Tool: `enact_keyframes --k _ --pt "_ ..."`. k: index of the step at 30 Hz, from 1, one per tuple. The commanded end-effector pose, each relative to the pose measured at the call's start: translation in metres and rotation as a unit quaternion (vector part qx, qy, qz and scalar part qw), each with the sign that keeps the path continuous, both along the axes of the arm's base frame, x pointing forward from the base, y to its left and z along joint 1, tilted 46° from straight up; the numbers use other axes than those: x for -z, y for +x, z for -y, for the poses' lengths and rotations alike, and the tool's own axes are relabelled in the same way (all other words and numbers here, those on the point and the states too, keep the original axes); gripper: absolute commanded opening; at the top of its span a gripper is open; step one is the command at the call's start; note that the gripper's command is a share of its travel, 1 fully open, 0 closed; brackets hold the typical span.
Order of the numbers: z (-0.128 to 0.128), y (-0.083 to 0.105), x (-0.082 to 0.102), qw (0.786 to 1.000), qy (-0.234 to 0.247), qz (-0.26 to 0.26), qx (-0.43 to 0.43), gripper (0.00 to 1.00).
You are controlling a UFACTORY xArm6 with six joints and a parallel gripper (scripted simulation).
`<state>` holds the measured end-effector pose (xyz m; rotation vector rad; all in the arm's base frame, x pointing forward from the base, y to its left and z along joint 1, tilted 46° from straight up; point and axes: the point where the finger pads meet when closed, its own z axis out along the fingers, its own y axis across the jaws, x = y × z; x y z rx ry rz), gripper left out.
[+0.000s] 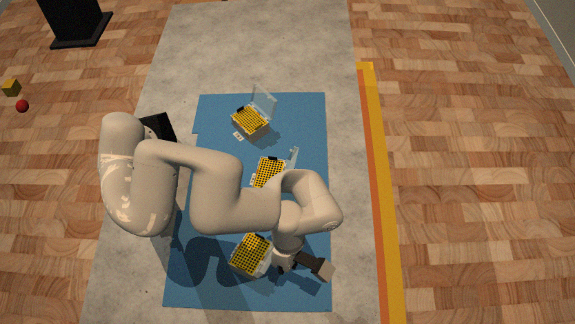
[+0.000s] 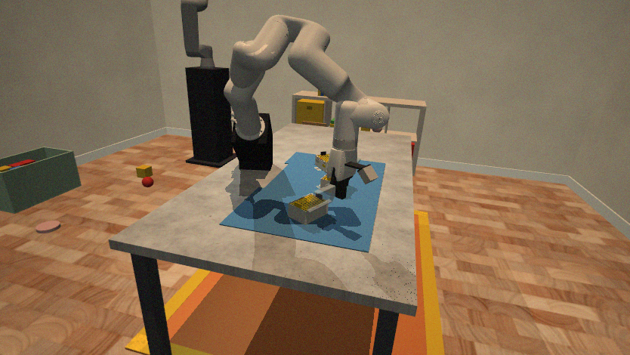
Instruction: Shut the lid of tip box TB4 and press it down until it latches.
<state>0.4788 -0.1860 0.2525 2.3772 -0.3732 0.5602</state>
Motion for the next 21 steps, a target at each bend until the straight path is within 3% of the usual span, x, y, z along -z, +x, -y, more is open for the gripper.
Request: enact_keyframes --k 1,21 --pt "-0.001 0.000 -0.001 1.000 0.000 0.001 0.000 0.00" --pt "-0.005 -0.018 0.007 1.000 0.000 0.001 0.000 0.00"
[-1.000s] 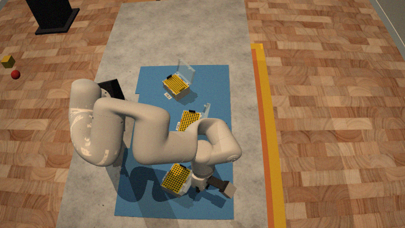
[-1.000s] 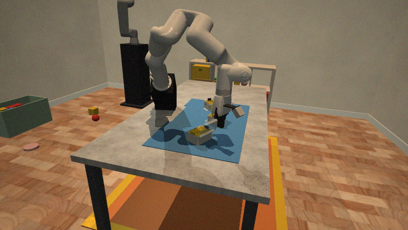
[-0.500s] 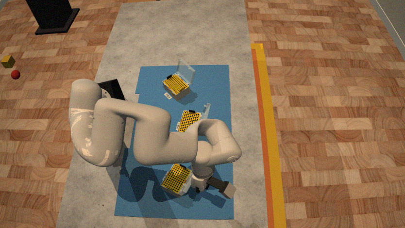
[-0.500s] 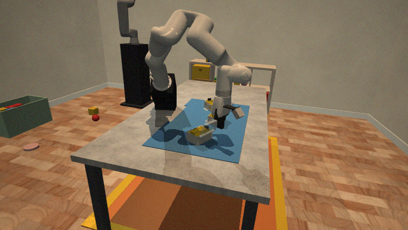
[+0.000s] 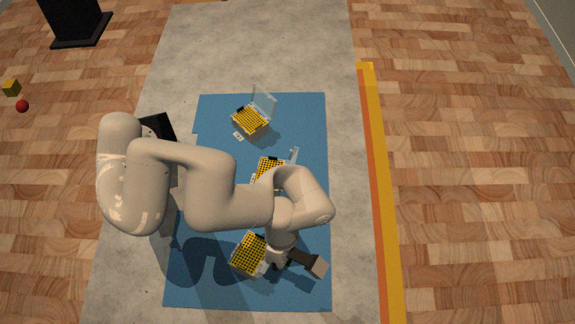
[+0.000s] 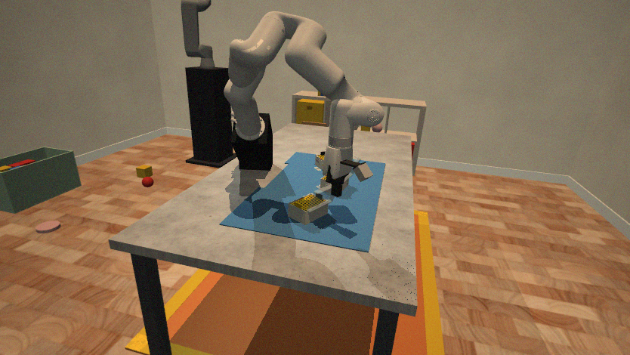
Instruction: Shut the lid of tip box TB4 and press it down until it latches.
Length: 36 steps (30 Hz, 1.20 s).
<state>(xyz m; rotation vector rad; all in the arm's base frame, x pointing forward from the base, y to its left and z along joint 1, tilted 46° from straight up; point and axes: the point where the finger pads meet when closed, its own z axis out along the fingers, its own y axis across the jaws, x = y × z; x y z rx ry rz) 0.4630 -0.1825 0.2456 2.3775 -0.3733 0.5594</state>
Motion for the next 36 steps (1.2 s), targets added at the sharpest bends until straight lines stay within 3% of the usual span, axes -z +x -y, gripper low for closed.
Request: enact_keyframes --k 1,36 --pt "-0.001 -0.003 0.000 1.000 0.000 0.001 -0.001 0.00" --pt "-0.010 -0.040 0.016 1.000 0.000 0.001 0.000 0.00"
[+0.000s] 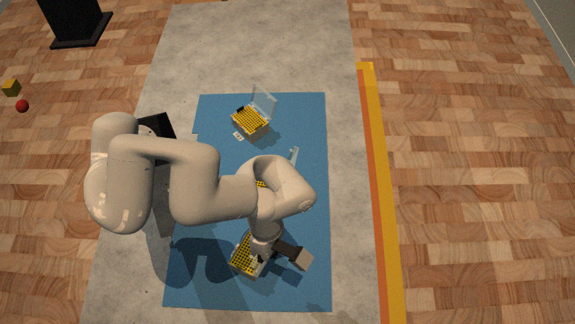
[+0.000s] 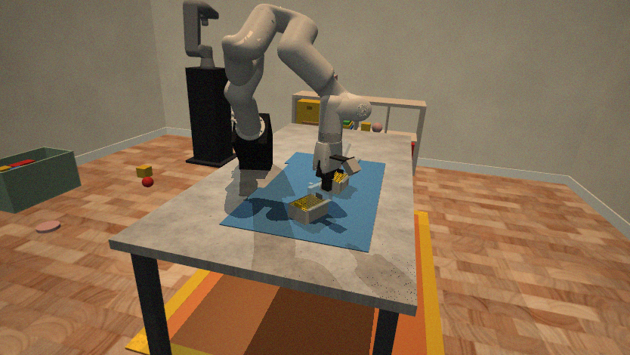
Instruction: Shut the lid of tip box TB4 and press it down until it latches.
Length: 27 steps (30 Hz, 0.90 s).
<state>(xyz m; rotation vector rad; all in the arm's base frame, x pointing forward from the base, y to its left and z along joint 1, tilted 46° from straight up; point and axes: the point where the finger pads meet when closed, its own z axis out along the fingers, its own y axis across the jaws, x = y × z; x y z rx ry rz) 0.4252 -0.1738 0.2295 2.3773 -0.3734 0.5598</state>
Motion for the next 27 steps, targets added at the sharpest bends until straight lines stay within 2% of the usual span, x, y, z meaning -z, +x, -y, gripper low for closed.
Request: enact_keyframes --k 1,27 --pt "-0.001 -0.003 0.001 1.000 0.000 0.001 0.000 0.00" --pt "-0.008 -0.032 0.013 1.000 0.000 0.001 0.000 0.00"
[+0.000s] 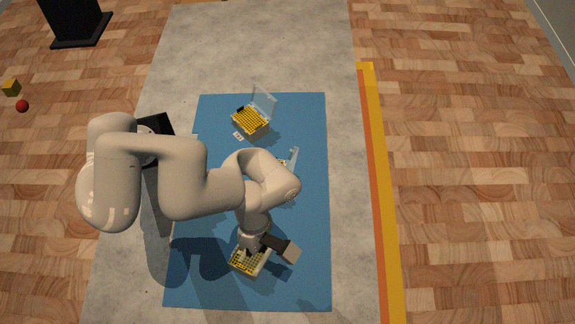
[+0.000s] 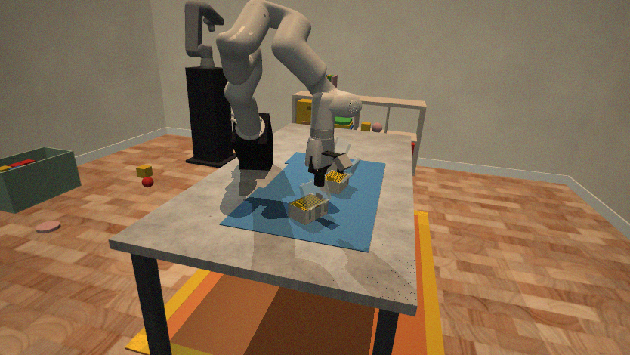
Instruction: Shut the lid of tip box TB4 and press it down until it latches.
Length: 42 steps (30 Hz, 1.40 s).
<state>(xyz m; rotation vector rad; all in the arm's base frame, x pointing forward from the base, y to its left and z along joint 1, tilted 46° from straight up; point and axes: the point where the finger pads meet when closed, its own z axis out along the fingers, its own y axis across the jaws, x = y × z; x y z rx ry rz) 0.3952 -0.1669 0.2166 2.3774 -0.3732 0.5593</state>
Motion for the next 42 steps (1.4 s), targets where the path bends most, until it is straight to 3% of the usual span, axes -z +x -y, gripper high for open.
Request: enact_keyframes --k 1,20,42 --pt "-0.001 -0.002 0.000 1.000 0.000 0.001 0.000 0.00" --pt "-0.001 -0.002 0.000 1.000 0.000 0.001 0.000 0.00" --pt "-0.027 -0.014 -0.027 1.000 0.000 0.001 0.000 0.00"
